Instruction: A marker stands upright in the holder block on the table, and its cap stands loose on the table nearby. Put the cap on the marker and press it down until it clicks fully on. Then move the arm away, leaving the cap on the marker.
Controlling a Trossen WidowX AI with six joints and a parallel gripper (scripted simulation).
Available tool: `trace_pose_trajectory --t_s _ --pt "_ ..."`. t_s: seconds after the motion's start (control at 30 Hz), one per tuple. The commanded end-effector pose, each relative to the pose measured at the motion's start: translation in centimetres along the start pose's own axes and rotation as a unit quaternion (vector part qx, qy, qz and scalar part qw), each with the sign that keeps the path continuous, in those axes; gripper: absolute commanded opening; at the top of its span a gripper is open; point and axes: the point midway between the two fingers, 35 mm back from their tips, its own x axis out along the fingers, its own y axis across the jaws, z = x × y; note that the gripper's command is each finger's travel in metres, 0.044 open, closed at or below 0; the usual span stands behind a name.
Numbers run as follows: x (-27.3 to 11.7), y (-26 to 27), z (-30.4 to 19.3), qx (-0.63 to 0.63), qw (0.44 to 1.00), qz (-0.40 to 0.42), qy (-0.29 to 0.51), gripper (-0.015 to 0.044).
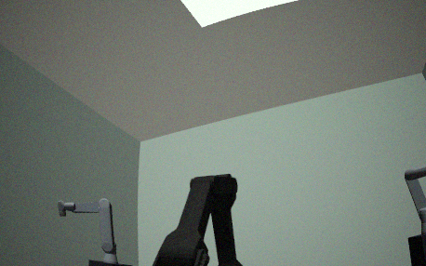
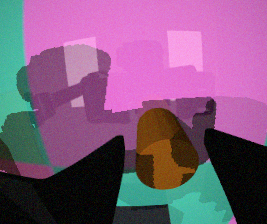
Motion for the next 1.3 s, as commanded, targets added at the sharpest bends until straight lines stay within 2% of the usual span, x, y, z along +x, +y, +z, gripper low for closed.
trace_pose_trajectory --t_s 0.0,0.1,0.23,0.53,0.67,1.27 --pt "0.9 0.3 -0.1 -0.002 1.0 0.004 0.003 0.0259" --pt "1.0 0.3 -0.1 -0.002 1.0 0.004 0.004 0.0259" --pt "1.0 0.3 -0.1 -0.002 1.0 0.004 0.004 0.0154" --pt "1.0 0.3 -0.1 -0.002 1.0 0.004 0.004 0.0094" --pt "0.3 0.2 -0.1 -0.002 1.0 0.004 0.004 0.0" --pt "-4.9 0.2 0.0 -0.002 1.0 0.004 0.004 0.0"
